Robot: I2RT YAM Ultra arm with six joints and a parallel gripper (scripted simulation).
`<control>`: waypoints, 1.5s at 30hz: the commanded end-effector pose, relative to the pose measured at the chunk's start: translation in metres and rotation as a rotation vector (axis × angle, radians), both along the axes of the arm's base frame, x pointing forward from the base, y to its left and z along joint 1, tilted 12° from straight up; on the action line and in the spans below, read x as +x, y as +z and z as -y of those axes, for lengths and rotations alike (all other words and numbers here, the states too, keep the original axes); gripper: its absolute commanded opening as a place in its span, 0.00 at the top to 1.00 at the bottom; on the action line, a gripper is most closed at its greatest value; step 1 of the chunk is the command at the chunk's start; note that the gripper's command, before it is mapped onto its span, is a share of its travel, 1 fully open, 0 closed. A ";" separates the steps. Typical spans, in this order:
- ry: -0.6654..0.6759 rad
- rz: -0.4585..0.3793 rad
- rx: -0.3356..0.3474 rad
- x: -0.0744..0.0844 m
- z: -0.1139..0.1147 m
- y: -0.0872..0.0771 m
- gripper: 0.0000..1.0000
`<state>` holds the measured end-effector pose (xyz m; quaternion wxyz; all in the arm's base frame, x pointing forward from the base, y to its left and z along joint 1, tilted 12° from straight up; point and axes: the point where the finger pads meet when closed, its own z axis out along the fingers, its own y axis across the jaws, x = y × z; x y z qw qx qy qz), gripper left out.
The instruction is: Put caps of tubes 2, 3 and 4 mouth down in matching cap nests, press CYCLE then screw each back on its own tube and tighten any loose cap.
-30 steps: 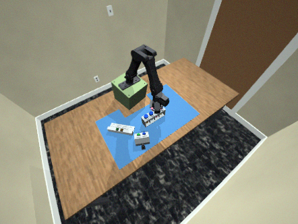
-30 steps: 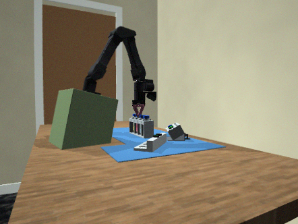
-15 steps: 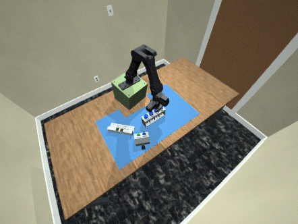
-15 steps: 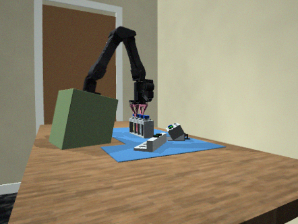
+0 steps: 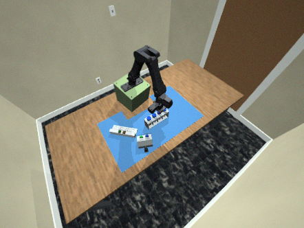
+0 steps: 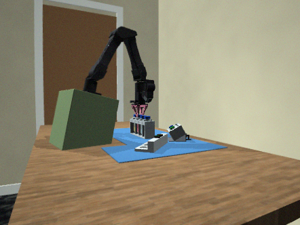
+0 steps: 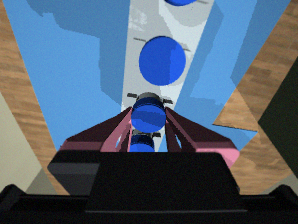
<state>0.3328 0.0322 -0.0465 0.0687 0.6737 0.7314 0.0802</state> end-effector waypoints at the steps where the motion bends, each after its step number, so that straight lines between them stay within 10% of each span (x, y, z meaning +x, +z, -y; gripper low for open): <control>1: -0.003 0.010 0.001 0.002 0.000 0.003 1.00; 5: -0.003 0.010 0.001 0.002 0.000 0.003 1.00; 45: 1.755 0.052 -0.384 0.002 0.000 0.004 1.00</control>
